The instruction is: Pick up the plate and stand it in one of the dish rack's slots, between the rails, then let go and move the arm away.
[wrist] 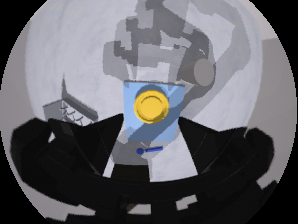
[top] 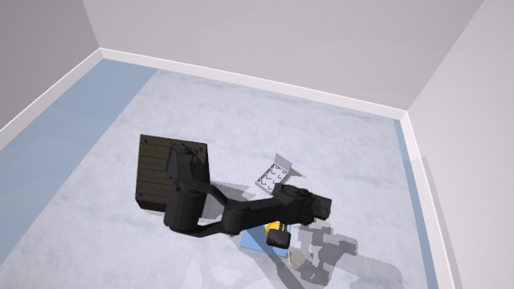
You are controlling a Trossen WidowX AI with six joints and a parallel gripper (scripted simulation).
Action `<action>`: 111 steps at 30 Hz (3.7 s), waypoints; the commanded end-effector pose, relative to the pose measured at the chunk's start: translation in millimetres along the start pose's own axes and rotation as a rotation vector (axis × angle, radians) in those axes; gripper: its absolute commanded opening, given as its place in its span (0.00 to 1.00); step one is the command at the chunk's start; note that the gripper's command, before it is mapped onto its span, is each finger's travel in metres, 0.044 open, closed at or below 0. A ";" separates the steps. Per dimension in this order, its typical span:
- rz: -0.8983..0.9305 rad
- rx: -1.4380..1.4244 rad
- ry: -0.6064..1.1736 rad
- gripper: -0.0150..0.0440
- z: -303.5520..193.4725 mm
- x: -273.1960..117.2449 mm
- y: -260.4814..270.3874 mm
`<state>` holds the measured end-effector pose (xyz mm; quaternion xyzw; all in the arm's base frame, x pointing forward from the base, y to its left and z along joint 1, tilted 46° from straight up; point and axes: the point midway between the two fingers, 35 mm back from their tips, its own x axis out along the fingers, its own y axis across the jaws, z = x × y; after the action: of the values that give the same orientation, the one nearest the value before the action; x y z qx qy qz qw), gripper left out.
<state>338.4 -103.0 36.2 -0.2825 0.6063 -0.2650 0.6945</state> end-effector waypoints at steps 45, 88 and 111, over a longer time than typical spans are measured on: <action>-0.008 -0.006 0.004 0.85 -0.9 55.1 -2.7; 0.000 -0.006 0.004 0.25 10.6 -117.3 16.1; 0.014 -0.748 -0.001 0.25 -14.0 -119.9 51.6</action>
<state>314.8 12.1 85.1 -0.4800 0.6615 -0.0619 0.5729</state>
